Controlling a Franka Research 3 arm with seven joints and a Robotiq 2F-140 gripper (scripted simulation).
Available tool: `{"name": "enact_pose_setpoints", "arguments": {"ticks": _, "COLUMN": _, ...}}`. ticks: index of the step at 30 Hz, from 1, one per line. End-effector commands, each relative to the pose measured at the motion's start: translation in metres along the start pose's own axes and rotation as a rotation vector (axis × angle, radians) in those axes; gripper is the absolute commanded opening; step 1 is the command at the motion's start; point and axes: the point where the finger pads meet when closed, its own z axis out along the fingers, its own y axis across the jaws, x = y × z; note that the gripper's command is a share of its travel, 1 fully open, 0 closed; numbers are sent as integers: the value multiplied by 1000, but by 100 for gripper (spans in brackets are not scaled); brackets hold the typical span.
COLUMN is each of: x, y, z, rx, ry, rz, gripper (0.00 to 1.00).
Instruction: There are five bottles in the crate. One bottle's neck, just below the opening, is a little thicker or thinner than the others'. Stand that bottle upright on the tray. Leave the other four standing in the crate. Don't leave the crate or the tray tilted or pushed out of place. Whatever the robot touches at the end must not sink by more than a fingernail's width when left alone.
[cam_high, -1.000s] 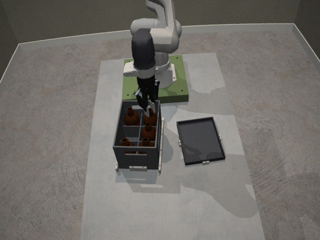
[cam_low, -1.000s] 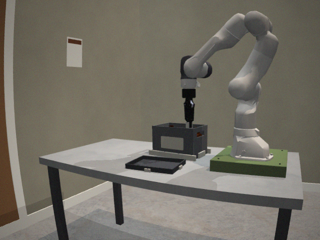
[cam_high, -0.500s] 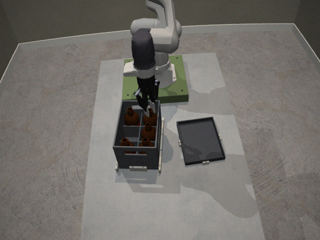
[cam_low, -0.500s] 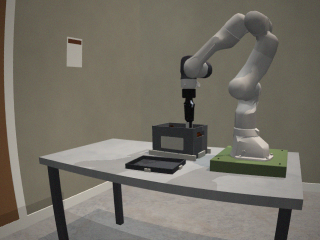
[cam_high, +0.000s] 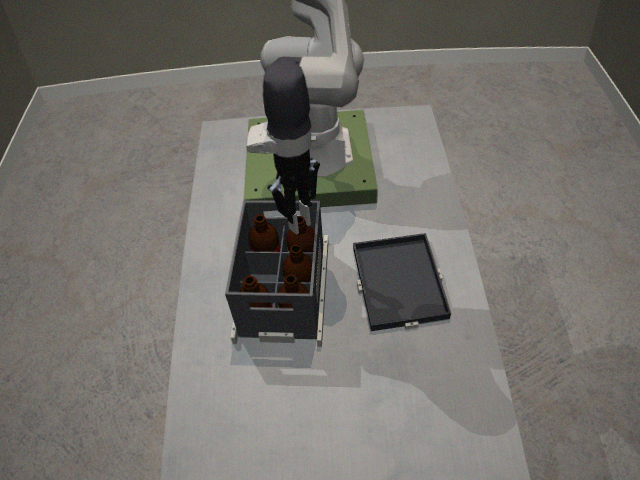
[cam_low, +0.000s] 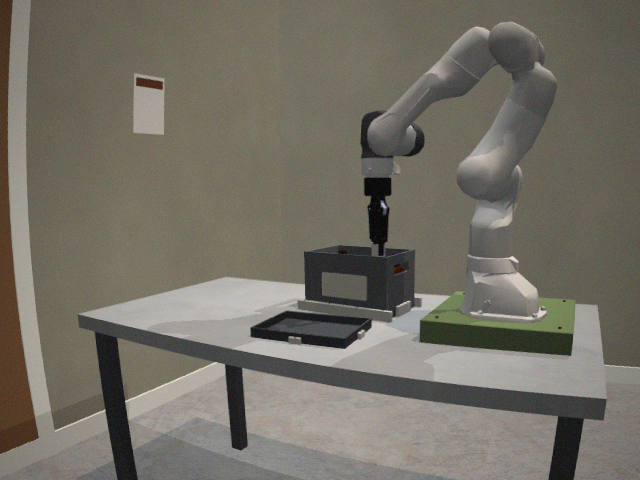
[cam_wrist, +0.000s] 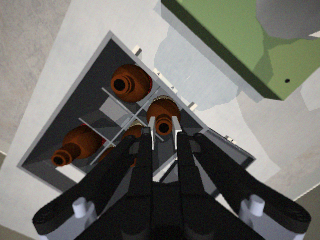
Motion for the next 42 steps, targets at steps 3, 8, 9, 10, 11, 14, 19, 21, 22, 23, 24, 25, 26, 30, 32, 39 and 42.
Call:
{"name": "enact_pose_setpoints", "arguments": {"ticks": 3, "x": -1, "y": 1, "z": 1, "rx": -1, "ry": 0, "rz": 4, "gripper": 10}}
{"name": "enact_pose_setpoints", "arguments": {"ticks": 8, "x": -1, "y": 1, "z": 1, "rx": -1, "ry": 0, "rz": 4, "gripper": 10}}
{"name": "enact_pose_setpoints", "arguments": {"ticks": 9, "x": -1, "y": 1, "z": 1, "rx": -1, "ry": 0, "rz": 4, "gripper": 10}}
{"name": "enact_pose_setpoints", "arguments": {"ticks": 10, "x": -1, "y": 1, "z": 1, "rx": -1, "ry": 0, "rz": 4, "gripper": 10}}
{"name": "enact_pose_setpoints", "arguments": {"ticks": 11, "x": -1, "y": 1, "z": 1, "rx": -1, "ry": 0, "rz": 4, "gripper": 10}}
{"name": "enact_pose_setpoints", "arguments": {"ticks": 14, "x": -1, "y": 1, "z": 1, "rx": -1, "ry": 0, "rz": 4, "gripper": 10}}
{"name": "enact_pose_setpoints", "arguments": {"ticks": 19, "x": -1, "y": 1, "z": 1, "rx": -1, "ry": 0, "rz": 4, "gripper": 10}}
{"name": "enact_pose_setpoints", "arguments": {"ticks": 21, "x": -1, "y": 1, "z": 1, "rx": -1, "ry": 0, "rz": 4, "gripper": 44}}
{"name": "enact_pose_setpoints", "arguments": {"ticks": 22, "x": -1, "y": 1, "z": 1, "rx": -1, "ry": 0, "rz": 4, "gripper": 44}}
{"name": "enact_pose_setpoints", "arguments": {"ticks": 23, "x": -1, "y": 1, "z": 1, "rx": -1, "ry": 0, "rz": 4, "gripper": 44}}
{"name": "enact_pose_setpoints", "arguments": {"ticks": 24, "x": -1, "y": 1, "z": 1, "rx": -1, "ry": 0, "rz": 4, "gripper": 44}}
{"name": "enact_pose_setpoints", "arguments": {"ticks": 25, "x": -1, "y": 1, "z": 1, "rx": -1, "ry": 0, "rz": 4, "gripper": 44}}
{"name": "enact_pose_setpoints", "arguments": {"ticks": 26, "x": -1, "y": 1, "z": 1, "rx": -1, "ry": 0, "rz": 4, "gripper": 44}}
{"name": "enact_pose_setpoints", "arguments": {"ticks": 30, "x": -1, "y": 1, "z": 1, "rx": -1, "ry": 0, "rz": 4, "gripper": 44}}
{"name": "enact_pose_setpoints", "arguments": {"ticks": 32, "x": -1, "y": 1, "z": 1, "rx": -1, "ry": 0, "rz": 4, "gripper": 44}}
{"name": "enact_pose_setpoints", "arguments": {"ticks": 39, "x": -1, "y": 1, "z": 1, "rx": -1, "ry": 0, "rz": 4, "gripper": 44}}
{"name": "enact_pose_setpoints", "arguments": {"ticks": 42, "x": -1, "y": 1, "z": 1, "rx": -1, "ry": 0, "rz": 4, "gripper": 44}}
